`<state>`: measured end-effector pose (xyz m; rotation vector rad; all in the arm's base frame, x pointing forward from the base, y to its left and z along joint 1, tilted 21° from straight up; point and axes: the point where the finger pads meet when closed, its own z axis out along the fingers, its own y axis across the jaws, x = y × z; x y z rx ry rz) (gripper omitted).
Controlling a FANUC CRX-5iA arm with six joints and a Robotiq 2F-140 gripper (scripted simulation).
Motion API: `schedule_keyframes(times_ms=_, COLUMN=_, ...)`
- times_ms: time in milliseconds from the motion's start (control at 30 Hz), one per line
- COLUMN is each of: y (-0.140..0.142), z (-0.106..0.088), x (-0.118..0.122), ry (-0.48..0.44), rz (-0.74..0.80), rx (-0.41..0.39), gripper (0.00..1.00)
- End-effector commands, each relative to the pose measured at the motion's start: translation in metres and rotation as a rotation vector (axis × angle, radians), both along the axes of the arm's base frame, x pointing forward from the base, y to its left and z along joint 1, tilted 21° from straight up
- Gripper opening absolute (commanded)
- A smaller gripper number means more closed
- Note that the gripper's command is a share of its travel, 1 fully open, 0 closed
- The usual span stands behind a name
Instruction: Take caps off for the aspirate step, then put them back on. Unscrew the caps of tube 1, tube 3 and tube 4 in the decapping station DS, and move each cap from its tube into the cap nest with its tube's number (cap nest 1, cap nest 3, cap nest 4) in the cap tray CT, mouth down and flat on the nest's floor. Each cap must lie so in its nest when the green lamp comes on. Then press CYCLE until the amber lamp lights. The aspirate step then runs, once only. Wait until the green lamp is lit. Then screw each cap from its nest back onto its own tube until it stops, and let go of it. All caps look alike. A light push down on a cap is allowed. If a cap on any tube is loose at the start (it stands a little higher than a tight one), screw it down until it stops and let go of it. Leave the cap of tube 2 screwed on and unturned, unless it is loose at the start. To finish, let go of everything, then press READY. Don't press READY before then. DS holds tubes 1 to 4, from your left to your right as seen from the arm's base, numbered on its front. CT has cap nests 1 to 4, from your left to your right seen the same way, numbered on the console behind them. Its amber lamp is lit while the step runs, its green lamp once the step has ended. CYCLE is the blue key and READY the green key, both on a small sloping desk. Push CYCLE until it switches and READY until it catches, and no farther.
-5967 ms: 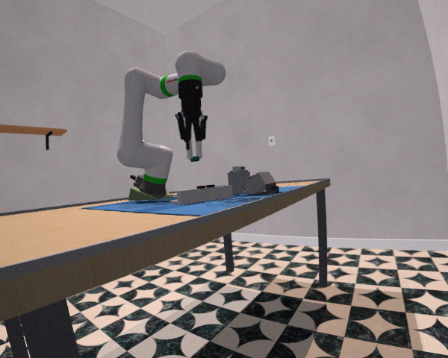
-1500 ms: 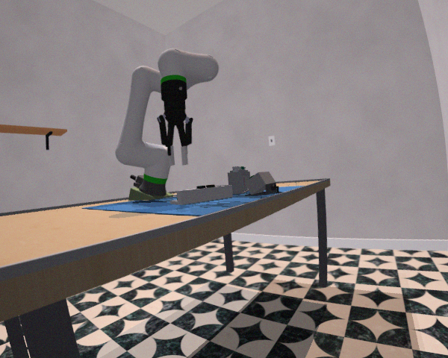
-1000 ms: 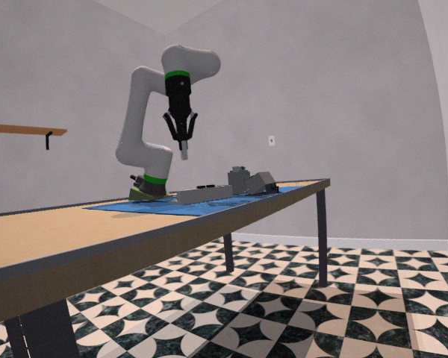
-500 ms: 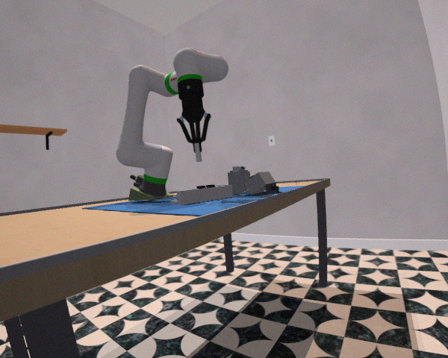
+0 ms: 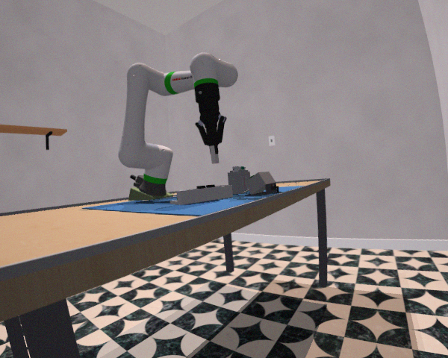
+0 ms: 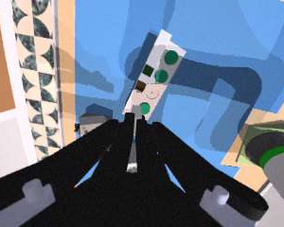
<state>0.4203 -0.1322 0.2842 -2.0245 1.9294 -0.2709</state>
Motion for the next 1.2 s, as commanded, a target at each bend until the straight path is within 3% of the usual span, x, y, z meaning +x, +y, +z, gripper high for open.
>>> schedule_keyframes(times_ms=0, y=0.021, z=0.001, x=0.014, ry=0.020, rz=-0.053, rx=-0.027, gripper=0.00)
schedule_keyframes(times_ms=867, y=0.151, z=0.013, x=0.098, ry=0.020, rz=-0.053, rx=-0.027, gripper=0.00)
schedule_keyframes(times_ms=1167, y=0.151, z=0.013, x=0.098, ry=0.020, rz=-0.053, rx=-0.027, gripper=0.00)
